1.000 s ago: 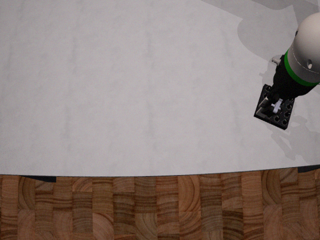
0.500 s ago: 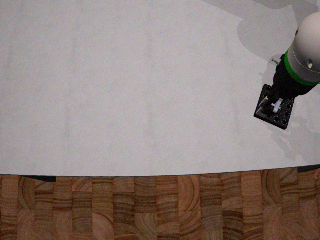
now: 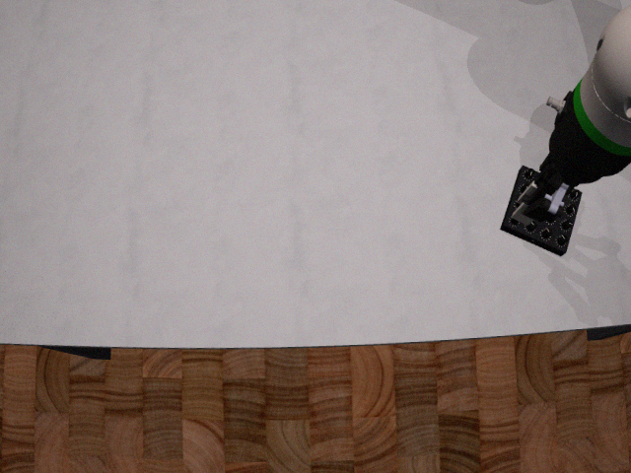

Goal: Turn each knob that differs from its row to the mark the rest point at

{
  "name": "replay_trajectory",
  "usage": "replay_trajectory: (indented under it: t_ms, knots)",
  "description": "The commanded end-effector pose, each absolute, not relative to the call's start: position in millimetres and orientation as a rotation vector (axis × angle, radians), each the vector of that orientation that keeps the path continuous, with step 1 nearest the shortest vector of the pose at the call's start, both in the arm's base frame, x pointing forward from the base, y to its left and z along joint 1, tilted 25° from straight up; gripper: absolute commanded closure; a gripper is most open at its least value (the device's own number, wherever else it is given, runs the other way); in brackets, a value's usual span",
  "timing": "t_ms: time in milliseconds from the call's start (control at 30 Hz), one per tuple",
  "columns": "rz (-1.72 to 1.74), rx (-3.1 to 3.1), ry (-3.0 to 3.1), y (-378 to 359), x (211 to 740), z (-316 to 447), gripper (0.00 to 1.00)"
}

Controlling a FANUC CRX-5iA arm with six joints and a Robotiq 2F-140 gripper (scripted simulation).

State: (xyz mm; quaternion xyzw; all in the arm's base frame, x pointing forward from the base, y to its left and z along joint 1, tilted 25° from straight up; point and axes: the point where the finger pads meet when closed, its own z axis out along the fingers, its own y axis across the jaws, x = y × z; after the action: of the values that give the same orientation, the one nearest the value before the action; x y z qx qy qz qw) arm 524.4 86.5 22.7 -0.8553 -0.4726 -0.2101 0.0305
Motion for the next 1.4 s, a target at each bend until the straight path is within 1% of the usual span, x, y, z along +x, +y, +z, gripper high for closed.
replay_trajectory:
  t_ms: [0,667,1067,1133,1167,1367]
  knots:
    - [-0.648,-2.636,-1.456,86.2,524.2,23.7,0.88]
    - [-0.651,-2.62,-1.498,85.5,523.3,26.2,0.88]
    - [-0.673,-2.262,-2.144,84.8,521.4,31.2,0.88]
    - [-0.673,-2.262,-2.144,84.8,521.4,31.2,0.88]
    - [-0.673,-2.17,-2.266,84.6,521.0,32.1,0.88]
    - [-0.668,-1.954,-2.512,84.3,520.2,34.2,0.88]
